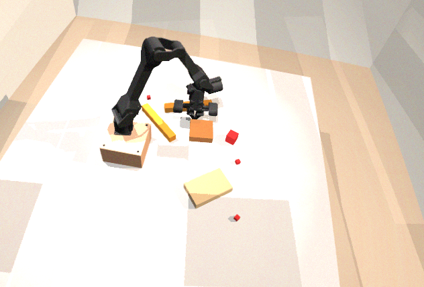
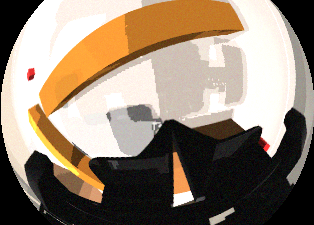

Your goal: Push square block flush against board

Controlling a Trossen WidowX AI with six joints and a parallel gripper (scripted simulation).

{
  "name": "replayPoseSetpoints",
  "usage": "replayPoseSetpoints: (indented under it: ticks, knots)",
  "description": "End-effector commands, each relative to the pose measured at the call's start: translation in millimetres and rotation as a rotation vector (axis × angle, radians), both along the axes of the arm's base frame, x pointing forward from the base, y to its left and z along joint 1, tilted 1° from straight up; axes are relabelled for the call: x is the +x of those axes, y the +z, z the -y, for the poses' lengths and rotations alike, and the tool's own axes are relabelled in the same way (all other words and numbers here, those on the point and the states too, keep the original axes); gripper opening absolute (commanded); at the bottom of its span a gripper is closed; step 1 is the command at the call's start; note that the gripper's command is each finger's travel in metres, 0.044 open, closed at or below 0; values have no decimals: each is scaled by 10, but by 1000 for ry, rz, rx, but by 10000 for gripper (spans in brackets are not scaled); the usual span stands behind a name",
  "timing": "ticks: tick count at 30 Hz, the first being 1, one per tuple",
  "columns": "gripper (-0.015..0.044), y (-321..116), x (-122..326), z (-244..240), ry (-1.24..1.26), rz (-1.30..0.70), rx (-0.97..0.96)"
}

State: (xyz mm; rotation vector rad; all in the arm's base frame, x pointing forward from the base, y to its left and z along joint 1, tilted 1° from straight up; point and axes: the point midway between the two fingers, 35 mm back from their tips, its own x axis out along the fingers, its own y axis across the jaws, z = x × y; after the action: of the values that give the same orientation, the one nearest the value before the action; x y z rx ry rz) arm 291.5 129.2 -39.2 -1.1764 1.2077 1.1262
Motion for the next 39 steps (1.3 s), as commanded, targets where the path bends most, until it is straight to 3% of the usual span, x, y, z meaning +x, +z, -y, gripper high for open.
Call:
replayPoseSetpoints:
  ticks: [1,39]
  knots:
    - [0,-14,-16,77,4,-5,-3]
    - [0,-13,21,679,4,-5,-8]
